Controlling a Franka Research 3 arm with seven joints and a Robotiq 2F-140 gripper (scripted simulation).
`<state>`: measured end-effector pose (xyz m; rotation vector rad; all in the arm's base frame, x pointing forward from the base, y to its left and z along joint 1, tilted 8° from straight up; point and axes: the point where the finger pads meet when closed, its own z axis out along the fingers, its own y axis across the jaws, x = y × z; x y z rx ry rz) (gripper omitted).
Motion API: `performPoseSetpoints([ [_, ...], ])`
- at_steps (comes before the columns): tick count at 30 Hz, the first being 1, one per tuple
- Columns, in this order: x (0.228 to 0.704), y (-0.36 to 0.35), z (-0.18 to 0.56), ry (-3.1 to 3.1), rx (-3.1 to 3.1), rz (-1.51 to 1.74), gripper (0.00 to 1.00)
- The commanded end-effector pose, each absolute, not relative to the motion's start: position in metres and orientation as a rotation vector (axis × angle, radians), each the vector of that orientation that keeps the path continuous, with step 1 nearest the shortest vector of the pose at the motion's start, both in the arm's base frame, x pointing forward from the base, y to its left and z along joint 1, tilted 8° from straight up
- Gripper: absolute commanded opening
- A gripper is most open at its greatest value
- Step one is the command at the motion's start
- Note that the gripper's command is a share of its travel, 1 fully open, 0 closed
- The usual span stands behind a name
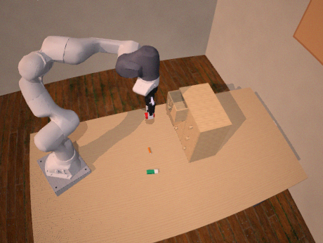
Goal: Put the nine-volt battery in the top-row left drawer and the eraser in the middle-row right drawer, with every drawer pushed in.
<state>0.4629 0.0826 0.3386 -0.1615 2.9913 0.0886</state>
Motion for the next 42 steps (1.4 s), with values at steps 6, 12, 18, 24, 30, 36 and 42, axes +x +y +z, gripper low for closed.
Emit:
performPoseSetpoints([
  [6,0.450,0.082,0.369,3.020,-0.159,0.095,0.14],
  [12,0.448,0.081,0.387,3.020,-0.159,0.095,0.14],
  [18,0.447,0.080,0.396,3.020,-0.159,0.095,0.14],
  [24,0.446,0.079,0.404,3.020,-0.159,0.095,0.14],
  [30,0.446,0.079,0.408,3.020,-0.159,0.095,0.14],
  [36,0.446,0.079,0.409,3.020,-0.159,0.095,0.14],
  [42,0.447,0.082,0.409,3.013,-0.168,0.103,0.14],
])
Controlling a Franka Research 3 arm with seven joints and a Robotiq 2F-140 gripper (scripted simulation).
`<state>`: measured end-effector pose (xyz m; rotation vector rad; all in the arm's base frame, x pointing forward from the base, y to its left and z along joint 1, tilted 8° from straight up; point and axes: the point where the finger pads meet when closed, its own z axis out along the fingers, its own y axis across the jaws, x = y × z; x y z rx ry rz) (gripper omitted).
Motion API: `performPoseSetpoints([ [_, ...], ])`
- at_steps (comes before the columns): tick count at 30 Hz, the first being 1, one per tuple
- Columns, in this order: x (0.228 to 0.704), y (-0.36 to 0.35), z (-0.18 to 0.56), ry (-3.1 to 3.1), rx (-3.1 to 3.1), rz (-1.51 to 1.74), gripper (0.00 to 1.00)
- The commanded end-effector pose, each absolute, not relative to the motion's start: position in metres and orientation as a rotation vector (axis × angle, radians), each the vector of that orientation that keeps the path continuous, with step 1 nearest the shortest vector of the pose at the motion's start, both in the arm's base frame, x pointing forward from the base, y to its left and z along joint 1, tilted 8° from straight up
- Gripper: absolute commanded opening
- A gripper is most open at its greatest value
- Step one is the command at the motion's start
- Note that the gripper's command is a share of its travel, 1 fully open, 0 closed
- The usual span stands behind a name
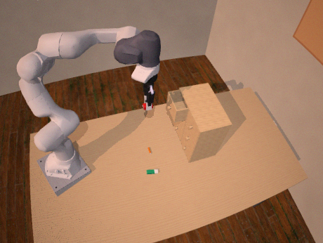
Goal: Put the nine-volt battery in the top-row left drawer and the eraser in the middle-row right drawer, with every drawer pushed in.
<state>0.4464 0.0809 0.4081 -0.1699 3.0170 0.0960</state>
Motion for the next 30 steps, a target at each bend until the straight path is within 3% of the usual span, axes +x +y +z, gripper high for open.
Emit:
performPoseSetpoints([
  [1,0.448,0.085,0.409,3.005,-0.180,0.112,0.14],
  [19,0.479,0.224,0.420,2.531,-0.531,0.436,0.14],
  [30,0.484,0.251,0.433,2.344,-0.561,0.484,0.14],
])
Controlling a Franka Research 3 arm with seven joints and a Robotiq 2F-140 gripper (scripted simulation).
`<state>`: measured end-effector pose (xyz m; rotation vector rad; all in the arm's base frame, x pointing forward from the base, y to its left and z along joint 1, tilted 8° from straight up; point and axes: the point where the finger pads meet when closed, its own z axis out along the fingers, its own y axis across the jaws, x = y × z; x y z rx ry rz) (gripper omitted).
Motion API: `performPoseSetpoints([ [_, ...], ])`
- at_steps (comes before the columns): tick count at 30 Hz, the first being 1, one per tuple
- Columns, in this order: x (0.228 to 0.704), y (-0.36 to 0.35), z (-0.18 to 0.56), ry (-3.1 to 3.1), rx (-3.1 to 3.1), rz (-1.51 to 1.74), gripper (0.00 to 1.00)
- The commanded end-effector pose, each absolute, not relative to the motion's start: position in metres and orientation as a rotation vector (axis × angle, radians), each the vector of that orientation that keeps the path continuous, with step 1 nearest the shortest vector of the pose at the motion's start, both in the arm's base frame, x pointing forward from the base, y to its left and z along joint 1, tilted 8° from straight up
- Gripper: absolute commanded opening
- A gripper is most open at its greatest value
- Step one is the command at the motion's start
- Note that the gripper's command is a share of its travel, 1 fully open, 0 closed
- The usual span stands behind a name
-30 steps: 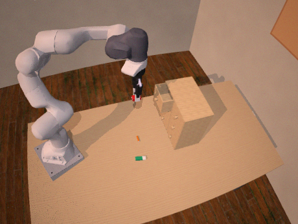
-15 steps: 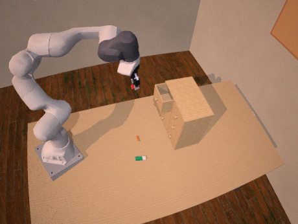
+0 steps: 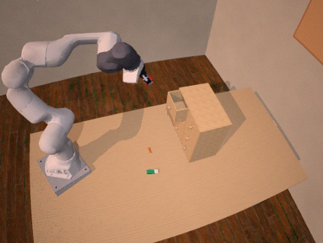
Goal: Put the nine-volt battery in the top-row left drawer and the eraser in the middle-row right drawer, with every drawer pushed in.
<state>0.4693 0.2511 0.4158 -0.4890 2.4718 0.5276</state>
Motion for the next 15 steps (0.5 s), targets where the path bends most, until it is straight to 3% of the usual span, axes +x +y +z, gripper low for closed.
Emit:
performPoseSetpoints([
  [1,0.484,0.251,0.433,2.344,-0.561,0.484,0.14],
  [15,0.485,0.259,0.445,2.169,-0.541,0.491,0.14],
])
